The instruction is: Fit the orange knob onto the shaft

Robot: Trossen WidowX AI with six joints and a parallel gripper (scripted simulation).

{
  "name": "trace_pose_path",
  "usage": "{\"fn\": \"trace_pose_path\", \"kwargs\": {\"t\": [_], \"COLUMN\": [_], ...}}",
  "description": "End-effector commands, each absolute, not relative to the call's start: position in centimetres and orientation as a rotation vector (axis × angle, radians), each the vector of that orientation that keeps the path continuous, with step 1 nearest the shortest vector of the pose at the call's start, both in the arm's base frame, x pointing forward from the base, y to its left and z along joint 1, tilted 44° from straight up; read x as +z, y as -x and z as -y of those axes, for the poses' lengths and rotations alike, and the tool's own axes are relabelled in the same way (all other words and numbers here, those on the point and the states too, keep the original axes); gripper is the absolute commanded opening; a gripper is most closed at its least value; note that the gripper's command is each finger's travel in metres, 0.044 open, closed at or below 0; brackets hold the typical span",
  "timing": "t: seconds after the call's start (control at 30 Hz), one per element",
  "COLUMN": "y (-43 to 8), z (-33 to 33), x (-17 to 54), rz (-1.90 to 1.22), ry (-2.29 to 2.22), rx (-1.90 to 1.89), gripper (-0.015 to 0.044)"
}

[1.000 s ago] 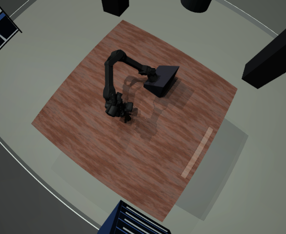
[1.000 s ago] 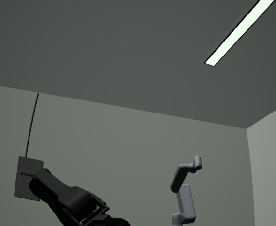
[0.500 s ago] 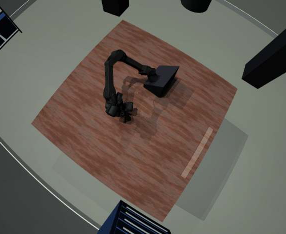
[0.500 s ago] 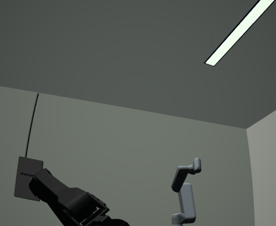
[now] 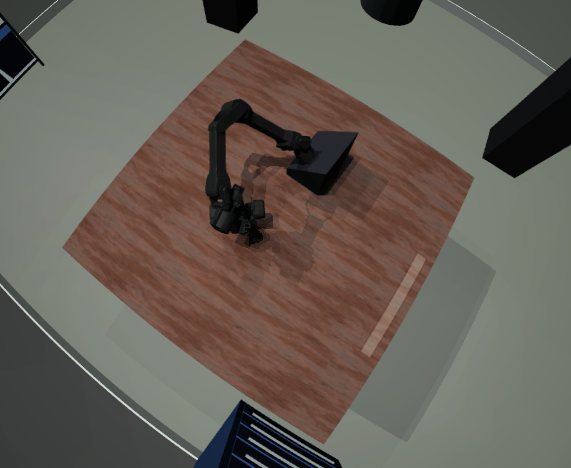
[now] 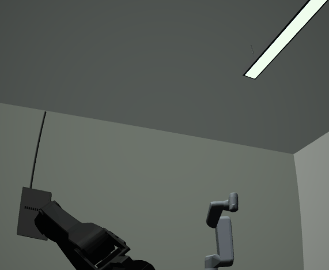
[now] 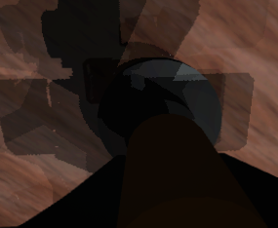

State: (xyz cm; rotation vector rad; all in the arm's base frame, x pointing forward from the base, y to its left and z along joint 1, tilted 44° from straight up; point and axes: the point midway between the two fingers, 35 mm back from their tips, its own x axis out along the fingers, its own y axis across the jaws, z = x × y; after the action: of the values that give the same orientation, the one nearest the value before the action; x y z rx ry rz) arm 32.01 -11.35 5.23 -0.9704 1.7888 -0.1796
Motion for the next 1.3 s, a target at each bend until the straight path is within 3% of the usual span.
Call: {"fn": "trace_pose_path", "kwargs": {"t": [0.0, 1.27], "y": [-32.09, -31.99], "z": [11.23, 11.37], "x": [5.22, 5.06], "rz": [-1.790, -1.833], "ry": [0.992, 1.139], "rx": [-0.161, 0.028], "gripper": [0.0000, 0.0000]}}
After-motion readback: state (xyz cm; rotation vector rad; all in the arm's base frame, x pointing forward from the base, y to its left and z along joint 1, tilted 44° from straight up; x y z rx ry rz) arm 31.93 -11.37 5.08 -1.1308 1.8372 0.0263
